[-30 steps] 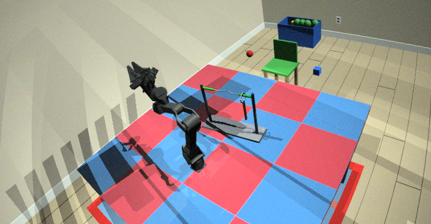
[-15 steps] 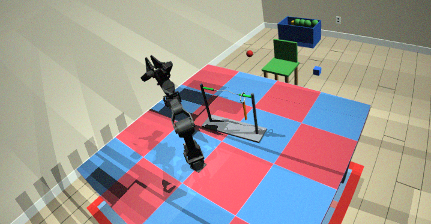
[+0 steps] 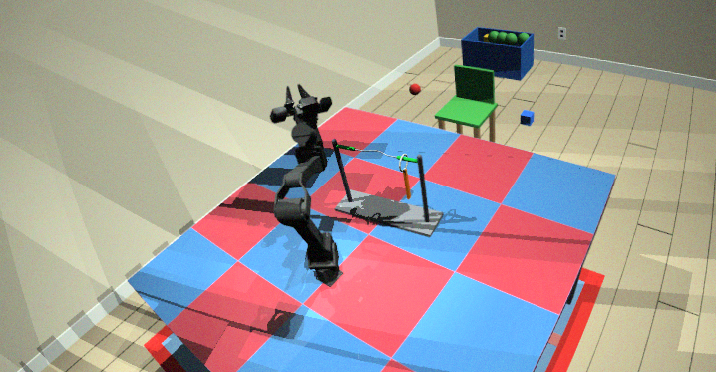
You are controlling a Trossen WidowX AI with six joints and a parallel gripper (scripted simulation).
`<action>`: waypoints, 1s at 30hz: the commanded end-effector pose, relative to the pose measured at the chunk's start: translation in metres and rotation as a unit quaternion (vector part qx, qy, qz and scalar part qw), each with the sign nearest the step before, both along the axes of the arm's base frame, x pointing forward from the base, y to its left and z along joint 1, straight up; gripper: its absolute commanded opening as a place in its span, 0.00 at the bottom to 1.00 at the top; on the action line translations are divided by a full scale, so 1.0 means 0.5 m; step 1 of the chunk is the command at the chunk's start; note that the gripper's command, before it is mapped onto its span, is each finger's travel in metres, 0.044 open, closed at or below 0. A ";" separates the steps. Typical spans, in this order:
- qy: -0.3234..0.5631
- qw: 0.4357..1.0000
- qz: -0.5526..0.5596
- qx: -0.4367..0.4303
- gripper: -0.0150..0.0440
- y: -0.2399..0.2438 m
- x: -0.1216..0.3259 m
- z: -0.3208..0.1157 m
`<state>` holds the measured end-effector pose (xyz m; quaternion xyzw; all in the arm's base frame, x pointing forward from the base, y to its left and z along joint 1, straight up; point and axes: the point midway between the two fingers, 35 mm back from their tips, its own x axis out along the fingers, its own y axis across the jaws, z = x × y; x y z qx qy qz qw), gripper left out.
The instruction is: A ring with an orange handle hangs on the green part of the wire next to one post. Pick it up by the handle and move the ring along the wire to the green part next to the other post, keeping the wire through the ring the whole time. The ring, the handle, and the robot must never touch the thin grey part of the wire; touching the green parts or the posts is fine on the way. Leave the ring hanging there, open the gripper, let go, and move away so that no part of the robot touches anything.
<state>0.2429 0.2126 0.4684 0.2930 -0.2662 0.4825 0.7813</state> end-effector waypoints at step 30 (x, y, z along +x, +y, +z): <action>0.139 0.843 -0.480 -0.200 0.53 -0.608 0.267 -0.199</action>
